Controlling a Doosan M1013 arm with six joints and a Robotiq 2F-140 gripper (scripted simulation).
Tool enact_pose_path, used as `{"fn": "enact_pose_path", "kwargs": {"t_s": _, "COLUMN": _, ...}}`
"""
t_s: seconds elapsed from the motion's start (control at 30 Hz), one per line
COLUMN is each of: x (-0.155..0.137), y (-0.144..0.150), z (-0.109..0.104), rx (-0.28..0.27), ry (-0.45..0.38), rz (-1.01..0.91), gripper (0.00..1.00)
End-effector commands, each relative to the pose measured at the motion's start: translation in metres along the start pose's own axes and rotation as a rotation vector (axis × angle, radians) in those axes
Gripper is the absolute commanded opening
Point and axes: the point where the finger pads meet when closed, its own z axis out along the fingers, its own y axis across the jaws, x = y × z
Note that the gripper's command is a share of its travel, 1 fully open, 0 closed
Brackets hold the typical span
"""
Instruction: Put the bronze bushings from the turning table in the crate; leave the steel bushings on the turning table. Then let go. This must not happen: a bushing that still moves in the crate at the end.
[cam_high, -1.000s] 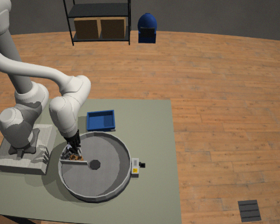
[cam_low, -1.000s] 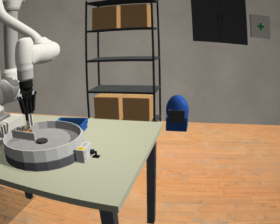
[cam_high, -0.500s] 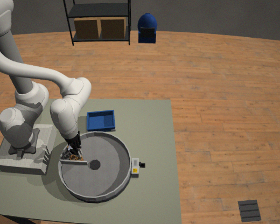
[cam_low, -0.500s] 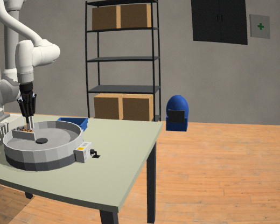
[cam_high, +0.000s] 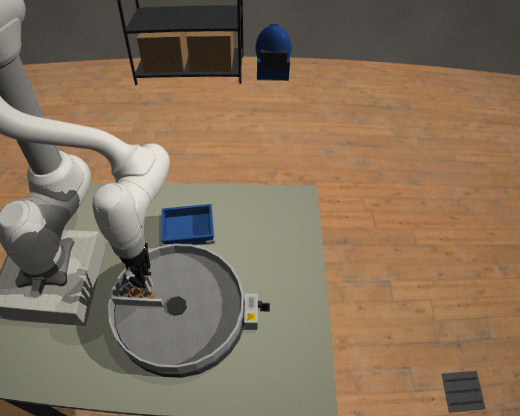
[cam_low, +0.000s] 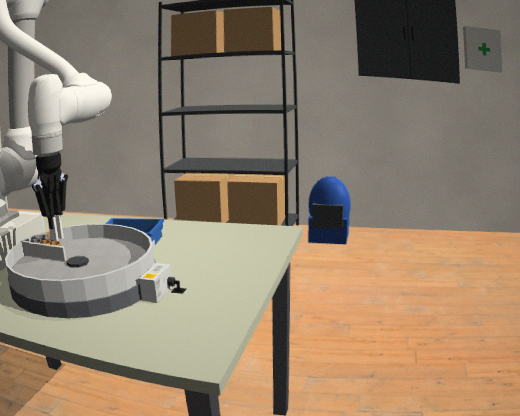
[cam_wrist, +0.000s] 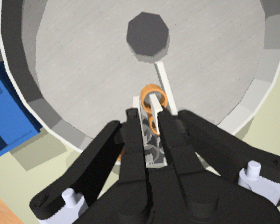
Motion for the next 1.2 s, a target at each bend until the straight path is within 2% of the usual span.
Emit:
{"fn": "enact_pose_path", "kwargs": {"t_s": 0.0, "x": 0.0000, "y": 0.0000, "z": 0.0000, "rx": 0.000, "ry": 0.000, "rz": 0.000, "gripper": 0.10}}
{"fn": "enact_pose_path", "kwargs": {"t_s": 1.17, "x": 0.0000, "y": 0.0000, "z": 0.0042, "rx": 0.000, "ry": 0.000, "rz": 0.000, "gripper": 0.10}}
